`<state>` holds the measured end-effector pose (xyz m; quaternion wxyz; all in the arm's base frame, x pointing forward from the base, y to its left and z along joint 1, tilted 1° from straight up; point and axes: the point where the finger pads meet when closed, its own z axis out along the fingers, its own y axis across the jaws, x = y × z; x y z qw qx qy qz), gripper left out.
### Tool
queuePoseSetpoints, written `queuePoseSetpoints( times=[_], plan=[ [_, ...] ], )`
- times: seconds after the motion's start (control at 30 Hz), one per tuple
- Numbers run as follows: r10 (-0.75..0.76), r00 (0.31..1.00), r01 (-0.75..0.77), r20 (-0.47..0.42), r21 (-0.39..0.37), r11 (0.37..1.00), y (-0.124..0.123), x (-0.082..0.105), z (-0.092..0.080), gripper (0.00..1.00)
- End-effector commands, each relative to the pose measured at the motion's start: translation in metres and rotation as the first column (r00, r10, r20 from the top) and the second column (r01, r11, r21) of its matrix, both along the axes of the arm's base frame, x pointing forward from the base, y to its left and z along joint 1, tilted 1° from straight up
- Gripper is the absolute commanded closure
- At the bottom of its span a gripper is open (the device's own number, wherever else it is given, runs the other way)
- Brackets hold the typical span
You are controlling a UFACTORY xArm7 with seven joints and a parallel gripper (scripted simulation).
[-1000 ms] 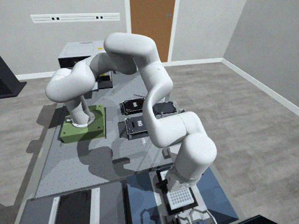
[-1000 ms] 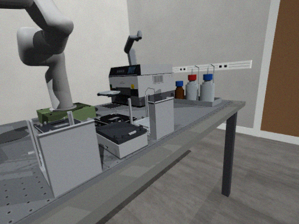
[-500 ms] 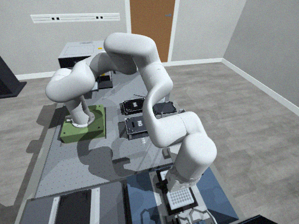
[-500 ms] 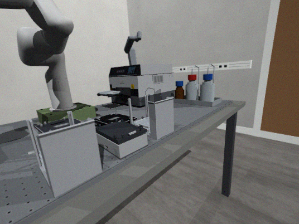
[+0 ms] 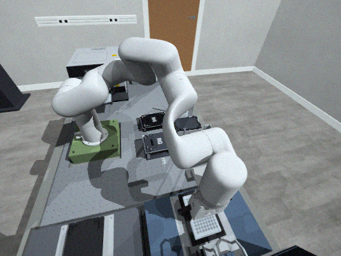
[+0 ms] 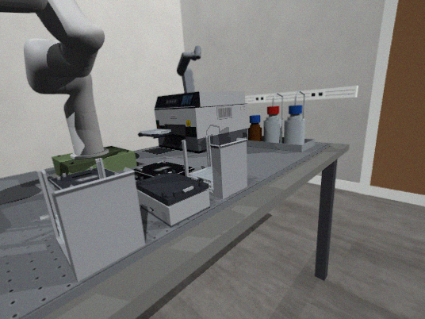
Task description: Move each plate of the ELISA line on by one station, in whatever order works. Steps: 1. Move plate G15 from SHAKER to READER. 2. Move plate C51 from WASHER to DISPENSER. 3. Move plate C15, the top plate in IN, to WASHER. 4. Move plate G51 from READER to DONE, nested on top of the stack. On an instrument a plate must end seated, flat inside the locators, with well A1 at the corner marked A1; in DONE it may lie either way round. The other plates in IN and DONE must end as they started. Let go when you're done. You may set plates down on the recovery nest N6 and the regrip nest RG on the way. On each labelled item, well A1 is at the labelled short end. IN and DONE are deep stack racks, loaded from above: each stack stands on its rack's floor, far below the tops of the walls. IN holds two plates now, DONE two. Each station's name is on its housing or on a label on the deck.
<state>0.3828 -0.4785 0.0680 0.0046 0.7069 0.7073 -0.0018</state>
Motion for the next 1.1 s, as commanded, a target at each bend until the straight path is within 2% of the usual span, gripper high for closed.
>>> queuePoseSetpoints(
  times=[0.0, 1.07],
  plan=[
    [0.0, 1.0, 0.0, 0.002, -0.004, 1.0, -0.0011, 0.0004, 0.0033, 1.0],
    [0.0, 1.0, 0.0, 0.002, -0.004, 1.0, -0.001, 0.0003, 0.0126, 1.0]
  ],
)
